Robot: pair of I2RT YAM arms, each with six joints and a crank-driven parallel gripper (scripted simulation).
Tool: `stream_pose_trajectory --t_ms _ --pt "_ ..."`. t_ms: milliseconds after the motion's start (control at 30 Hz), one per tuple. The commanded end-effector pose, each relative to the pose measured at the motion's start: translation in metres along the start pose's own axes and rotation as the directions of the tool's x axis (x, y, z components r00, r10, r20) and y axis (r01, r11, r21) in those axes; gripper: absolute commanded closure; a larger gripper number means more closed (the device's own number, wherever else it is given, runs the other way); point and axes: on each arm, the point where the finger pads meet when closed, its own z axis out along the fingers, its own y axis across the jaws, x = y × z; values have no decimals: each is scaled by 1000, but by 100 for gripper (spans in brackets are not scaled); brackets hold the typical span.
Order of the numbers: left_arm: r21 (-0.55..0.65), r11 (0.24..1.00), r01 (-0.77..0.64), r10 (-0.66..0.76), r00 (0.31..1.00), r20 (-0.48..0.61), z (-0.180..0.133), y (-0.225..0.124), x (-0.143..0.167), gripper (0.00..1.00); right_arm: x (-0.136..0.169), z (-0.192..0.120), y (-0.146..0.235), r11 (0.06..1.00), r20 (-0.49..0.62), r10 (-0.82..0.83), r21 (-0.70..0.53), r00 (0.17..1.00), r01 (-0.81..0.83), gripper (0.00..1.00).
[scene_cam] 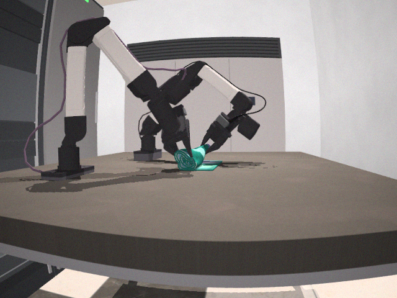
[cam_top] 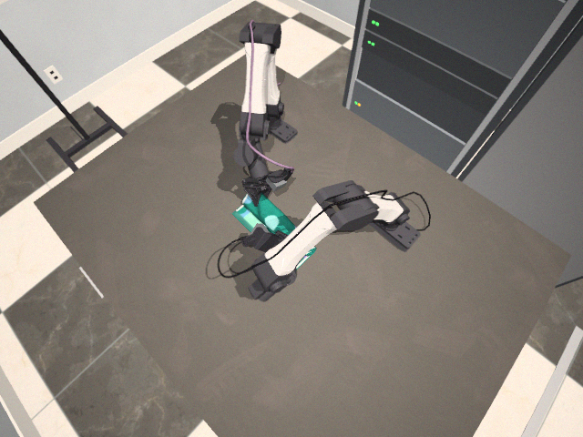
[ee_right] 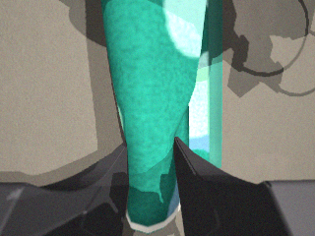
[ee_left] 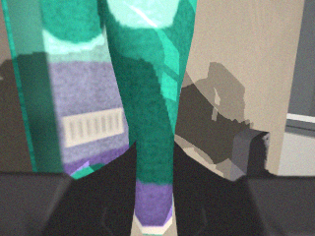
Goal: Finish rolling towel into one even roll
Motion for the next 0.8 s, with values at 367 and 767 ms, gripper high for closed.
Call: stream_pose_trajectory --t_ms 367,767 --pt "30 999 19 -19 1000 0 7 3 5 75 3 3 1 1000 -10 8 5 1000 -8 69" --pt "30 999 19 -19 1000 0 2 -3 2 39 3 3 1 1000 -10 8 5 1000 -8 69"
